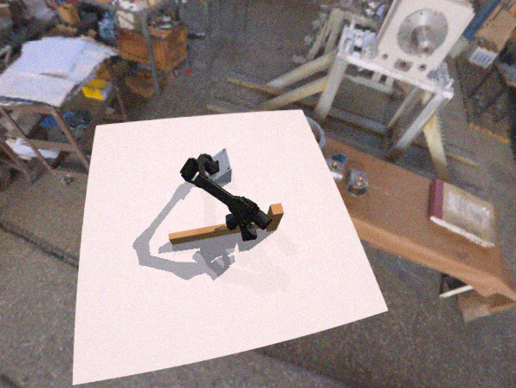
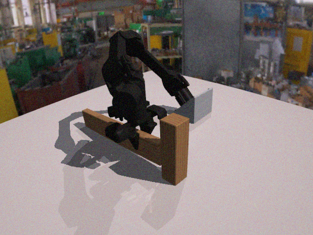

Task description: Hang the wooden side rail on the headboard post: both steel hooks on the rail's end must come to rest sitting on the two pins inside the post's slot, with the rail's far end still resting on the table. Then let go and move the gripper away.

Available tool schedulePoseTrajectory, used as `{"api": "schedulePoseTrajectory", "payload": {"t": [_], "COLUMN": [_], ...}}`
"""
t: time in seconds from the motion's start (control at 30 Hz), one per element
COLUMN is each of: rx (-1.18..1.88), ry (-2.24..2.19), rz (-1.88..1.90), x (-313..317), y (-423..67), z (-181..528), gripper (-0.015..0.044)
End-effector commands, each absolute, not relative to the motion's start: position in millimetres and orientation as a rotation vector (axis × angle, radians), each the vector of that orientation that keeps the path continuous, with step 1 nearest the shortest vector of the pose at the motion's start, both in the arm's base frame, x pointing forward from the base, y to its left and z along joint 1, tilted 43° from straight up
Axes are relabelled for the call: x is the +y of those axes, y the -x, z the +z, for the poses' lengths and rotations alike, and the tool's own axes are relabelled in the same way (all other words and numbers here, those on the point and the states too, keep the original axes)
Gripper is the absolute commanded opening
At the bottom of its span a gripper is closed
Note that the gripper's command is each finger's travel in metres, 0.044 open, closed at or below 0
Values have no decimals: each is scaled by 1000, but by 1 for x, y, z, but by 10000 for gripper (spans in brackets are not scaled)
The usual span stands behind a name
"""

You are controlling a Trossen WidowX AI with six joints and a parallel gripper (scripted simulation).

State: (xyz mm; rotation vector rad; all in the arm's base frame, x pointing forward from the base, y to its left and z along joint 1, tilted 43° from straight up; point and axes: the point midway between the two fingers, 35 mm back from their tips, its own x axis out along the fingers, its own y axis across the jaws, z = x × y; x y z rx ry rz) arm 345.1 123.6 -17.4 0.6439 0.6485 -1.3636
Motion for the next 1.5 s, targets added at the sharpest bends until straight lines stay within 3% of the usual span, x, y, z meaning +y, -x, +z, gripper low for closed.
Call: {"api": "schedulePoseTrajectory", "payload": {"t": [0.0,1.47], "rx": [647,648], "ry": [-649,-650], "rz": [-1351,-1351], "x": [129,131], "y": [-345,-344], "z": [-17,-21], "gripper": [0,0]}}
